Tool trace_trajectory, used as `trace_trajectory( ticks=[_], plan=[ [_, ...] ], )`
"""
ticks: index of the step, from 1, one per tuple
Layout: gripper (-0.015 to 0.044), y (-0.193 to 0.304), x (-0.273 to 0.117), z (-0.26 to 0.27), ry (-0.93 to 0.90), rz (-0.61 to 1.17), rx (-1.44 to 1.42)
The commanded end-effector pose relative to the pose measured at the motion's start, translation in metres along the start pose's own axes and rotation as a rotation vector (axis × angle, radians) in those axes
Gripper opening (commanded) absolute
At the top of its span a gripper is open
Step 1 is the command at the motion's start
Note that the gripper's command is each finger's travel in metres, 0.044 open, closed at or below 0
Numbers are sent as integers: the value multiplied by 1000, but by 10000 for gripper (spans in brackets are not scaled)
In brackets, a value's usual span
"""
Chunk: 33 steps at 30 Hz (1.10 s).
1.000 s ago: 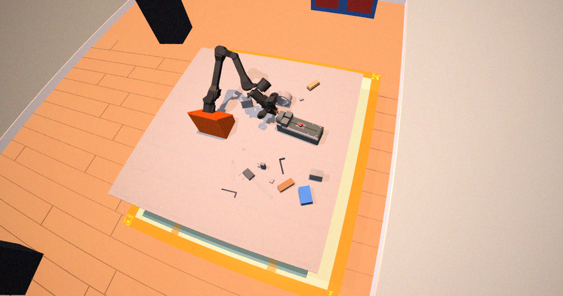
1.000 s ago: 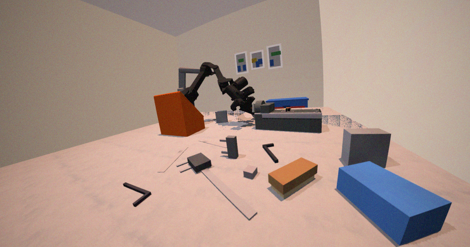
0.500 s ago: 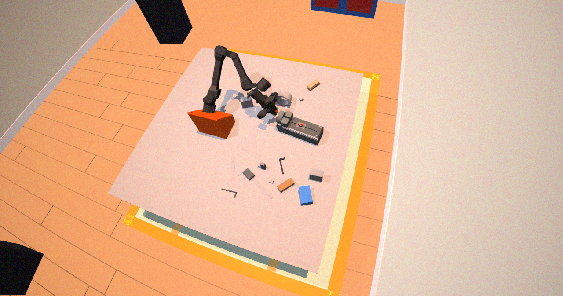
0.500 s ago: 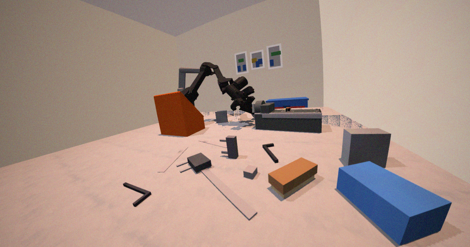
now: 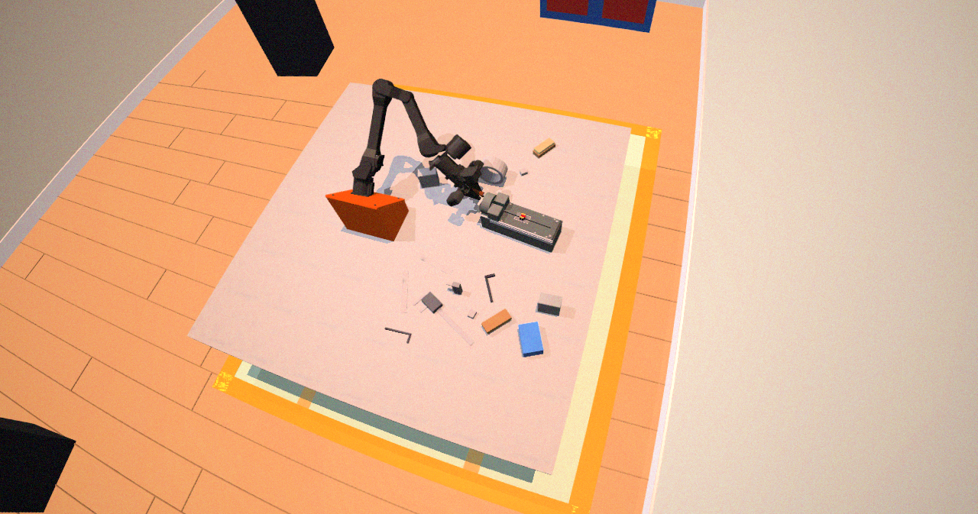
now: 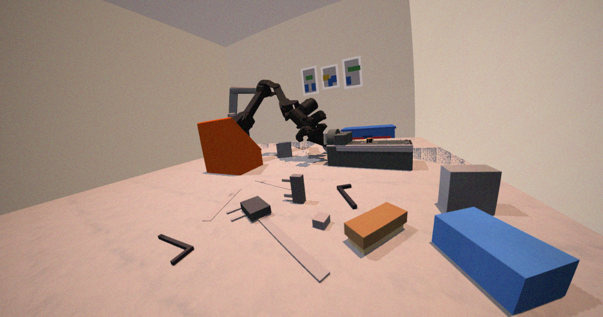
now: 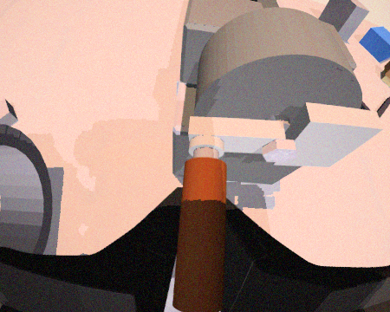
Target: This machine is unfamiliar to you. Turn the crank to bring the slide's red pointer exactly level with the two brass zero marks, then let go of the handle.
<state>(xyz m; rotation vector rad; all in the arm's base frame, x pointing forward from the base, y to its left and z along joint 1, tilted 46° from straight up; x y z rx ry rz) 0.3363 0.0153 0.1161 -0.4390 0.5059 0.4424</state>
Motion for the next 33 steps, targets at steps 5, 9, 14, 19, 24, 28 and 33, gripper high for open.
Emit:
trace_trajectory(
  ticks=[5,9,14,19,24,28,33],
  plan=[
    [131,0,0,0,0,0,0],
    [236,0,0,0,0,0,0],
    [368,0,0,0,0,0,0],
    [440,-3,-2,1,0,0,0],
    [440,-22,-20,4,2,0,-1],
    [440,-34,-34,7,2,0,-2],
    [440,-50,-46,9,6,-1,-2]
  ],
)
Point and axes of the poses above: the point midway between the two fingers, 35 mm back from their tips, its own x axis out along the fingers, its own z axis across the jaws, y = z × x, the point moved 7 cm from there along -x, back along the fingers, and after that the axes turned 11 degrees about x, right-handed, at the moved point
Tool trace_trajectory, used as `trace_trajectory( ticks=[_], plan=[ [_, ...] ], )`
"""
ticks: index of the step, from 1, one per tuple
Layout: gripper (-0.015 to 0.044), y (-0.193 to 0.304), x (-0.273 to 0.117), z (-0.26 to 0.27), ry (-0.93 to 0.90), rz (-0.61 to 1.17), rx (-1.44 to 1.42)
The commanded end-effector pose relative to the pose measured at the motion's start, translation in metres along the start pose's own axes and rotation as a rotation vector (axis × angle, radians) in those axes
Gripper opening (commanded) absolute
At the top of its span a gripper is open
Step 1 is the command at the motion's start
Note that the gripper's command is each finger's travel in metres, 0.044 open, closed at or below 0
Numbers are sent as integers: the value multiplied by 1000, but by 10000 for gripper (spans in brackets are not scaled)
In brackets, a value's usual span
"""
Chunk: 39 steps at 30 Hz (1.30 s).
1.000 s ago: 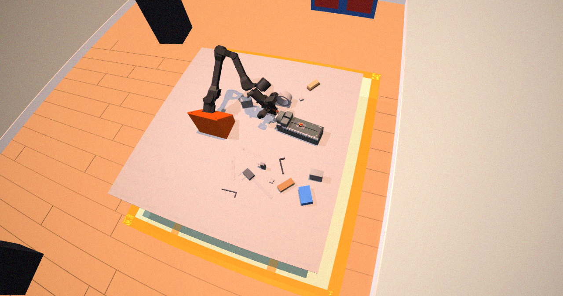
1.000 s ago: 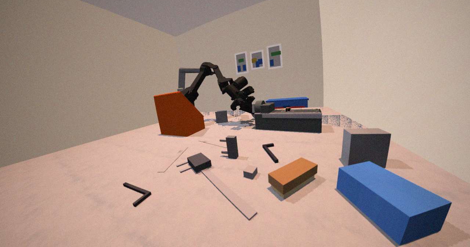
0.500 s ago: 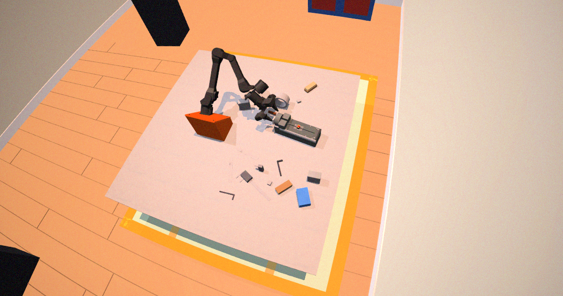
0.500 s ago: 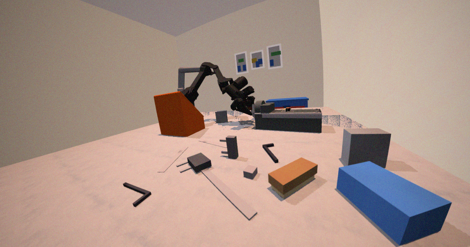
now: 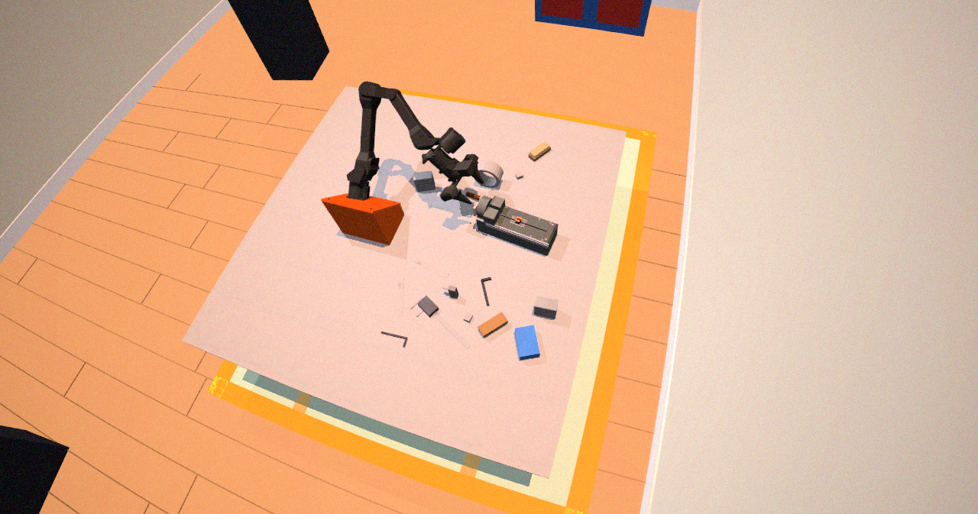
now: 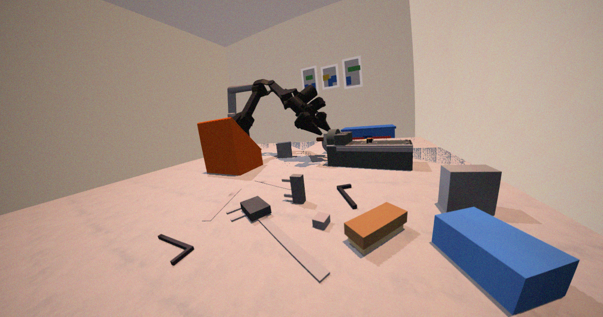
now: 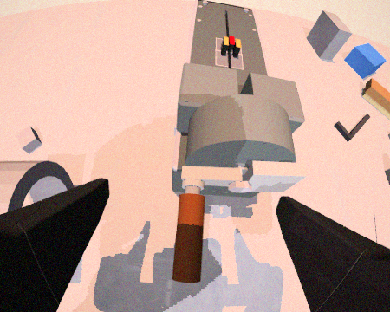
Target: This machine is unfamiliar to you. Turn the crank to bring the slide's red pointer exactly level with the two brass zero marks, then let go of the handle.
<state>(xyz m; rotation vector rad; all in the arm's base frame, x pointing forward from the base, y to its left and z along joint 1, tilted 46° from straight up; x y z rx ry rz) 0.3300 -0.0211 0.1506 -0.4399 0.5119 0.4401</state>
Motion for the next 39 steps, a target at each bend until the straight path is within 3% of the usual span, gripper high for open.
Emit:
trace_trajectory(
  ticks=[1,11,39],
  plan=[
    [440,-20,-17,4,2,0,-3],
    [440,-61,-60,11,3,-4,-1],
    [440,-164,23,-28,-182,119,-76]
  ],
)
Point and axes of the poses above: the point midway between the two fingers, 35 mm back from their tips, its own x axis out along the fingers, its own z axis across the jaws, y = z × x, the point moved 7 cm from there along -x, back along the fingers, and after that the axes turned 11 degrees about x, right-handed, at the moved point
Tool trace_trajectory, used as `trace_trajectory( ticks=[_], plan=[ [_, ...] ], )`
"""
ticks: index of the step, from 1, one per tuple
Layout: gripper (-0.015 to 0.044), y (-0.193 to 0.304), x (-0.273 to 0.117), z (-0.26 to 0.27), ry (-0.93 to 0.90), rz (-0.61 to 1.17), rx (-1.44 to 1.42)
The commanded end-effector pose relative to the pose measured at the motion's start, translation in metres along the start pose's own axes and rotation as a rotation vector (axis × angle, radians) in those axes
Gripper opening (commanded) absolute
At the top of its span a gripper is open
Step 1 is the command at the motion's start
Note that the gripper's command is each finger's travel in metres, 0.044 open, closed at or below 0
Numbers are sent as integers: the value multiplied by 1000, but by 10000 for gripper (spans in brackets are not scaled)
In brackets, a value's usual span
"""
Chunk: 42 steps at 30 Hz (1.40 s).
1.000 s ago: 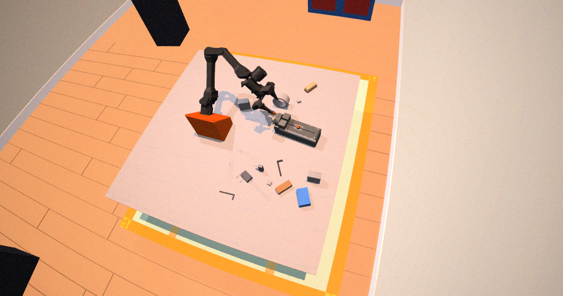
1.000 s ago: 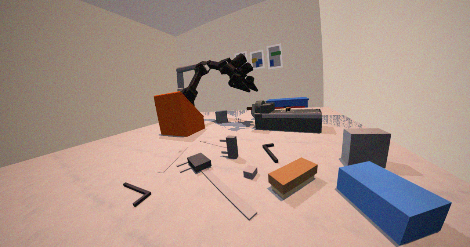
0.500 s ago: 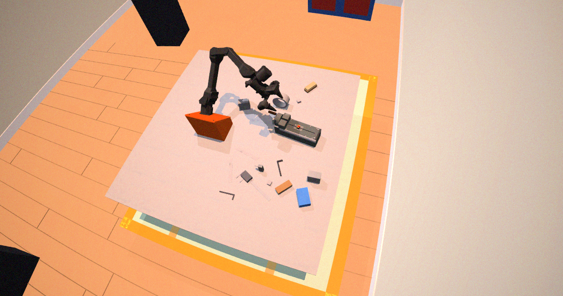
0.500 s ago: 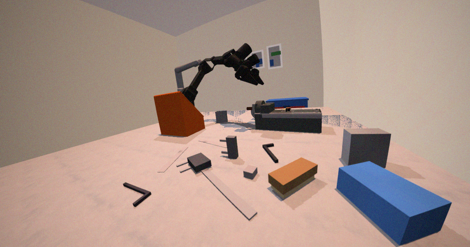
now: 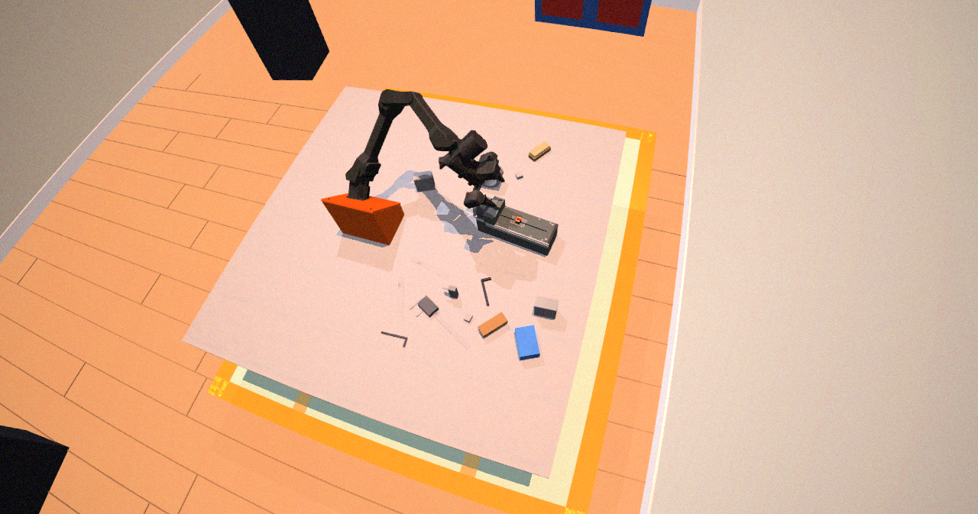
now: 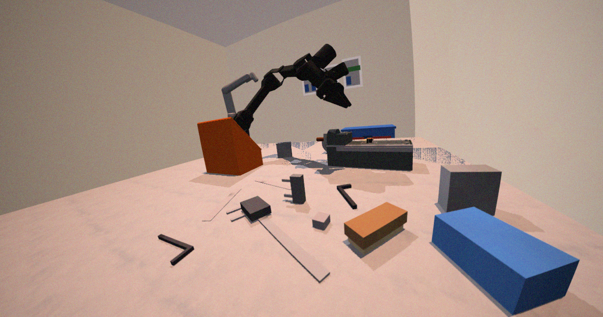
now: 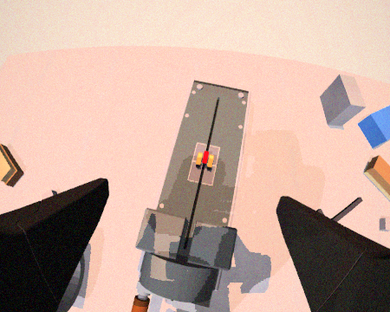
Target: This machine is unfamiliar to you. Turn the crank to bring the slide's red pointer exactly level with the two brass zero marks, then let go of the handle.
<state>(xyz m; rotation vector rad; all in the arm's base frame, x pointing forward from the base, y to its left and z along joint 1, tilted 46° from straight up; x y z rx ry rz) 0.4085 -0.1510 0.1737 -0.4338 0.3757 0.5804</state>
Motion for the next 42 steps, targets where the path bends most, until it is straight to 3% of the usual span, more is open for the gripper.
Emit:
trace_trajectory(
  ticks=[1,12,33,42],
  plan=[
    [440,-14,10,-14,-34,22,-21],
    [440,24,56,-27,-38,22,-21],
    [440,23,55,-27,-37,23,-21],
    [440,-14,10,-15,-38,22,-25]
  ],
)
Point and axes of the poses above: the point midway between the two fingers, 35 mm back from their tips, its own x axis out along the fingers, its own z axis across the jaws, y = z × x, the point moved 7 cm from there along -x, back along the fingers, and after that the axes turned 11 degrees about x, right-handed, at the moved point
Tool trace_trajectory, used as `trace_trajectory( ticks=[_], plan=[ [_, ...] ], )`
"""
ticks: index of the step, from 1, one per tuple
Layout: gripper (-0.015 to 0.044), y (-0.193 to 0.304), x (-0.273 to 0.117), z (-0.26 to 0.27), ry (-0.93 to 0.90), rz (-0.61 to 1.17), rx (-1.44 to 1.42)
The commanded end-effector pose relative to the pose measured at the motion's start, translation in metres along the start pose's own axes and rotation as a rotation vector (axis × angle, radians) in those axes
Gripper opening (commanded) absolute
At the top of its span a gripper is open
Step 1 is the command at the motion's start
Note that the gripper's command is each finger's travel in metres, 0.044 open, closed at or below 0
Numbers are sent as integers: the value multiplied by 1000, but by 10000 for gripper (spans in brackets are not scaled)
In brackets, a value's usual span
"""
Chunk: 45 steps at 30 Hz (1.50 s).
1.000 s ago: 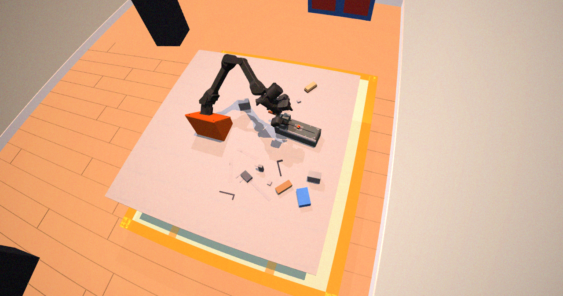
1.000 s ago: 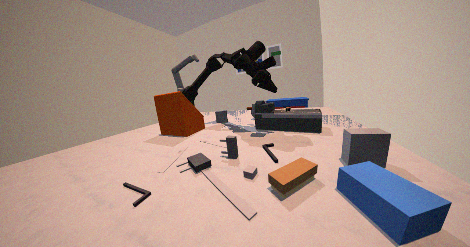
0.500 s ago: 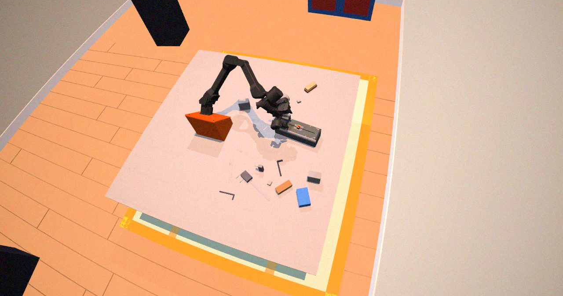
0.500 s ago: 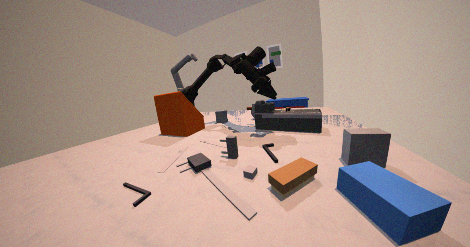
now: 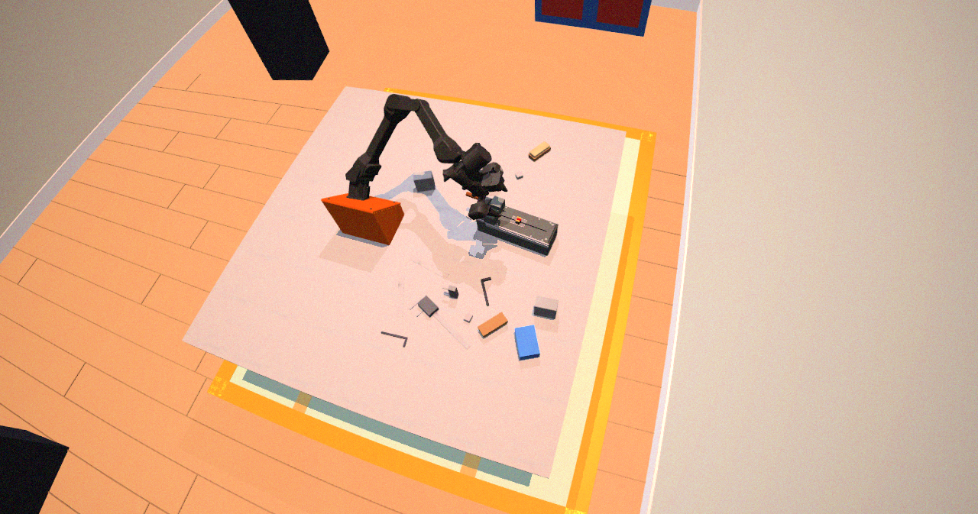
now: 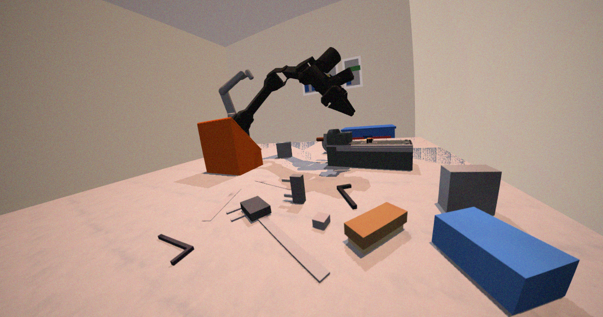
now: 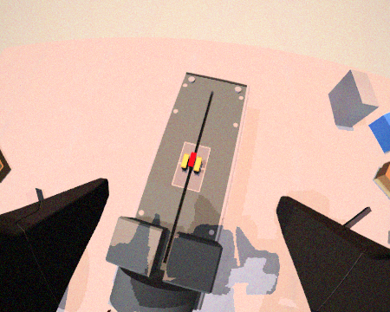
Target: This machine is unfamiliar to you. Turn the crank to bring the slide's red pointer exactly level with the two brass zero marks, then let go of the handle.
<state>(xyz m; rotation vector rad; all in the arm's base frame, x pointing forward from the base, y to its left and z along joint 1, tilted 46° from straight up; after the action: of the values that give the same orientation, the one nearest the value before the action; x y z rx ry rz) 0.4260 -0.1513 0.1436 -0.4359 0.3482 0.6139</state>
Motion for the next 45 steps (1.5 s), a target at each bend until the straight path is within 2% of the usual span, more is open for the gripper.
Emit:
trace_trajectory(
  ticks=[1,17,30,36,45],
  plan=[
    [440,-11,-17,8,-7,-4,-9],
    [440,47,-52,53,101,-63,34],
    [440,100,-81,70,178,-122,66],
    [440,102,-78,69,180,-123,66],
    [440,130,-41,59,180,-122,66]
  ],
)
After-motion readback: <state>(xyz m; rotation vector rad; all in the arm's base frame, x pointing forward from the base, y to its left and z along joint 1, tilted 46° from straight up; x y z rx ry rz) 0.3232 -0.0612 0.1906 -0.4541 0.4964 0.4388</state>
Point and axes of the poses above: the point midway between the two fingers, 35 mm back from their tips, its own x axis out along the fingers, its own z axis across the jaws, y = z × x, the point moved 7 cm from there along -x, back along the fingers, and after that the axes turned 11 degrees about x, right-handed, at the moved point
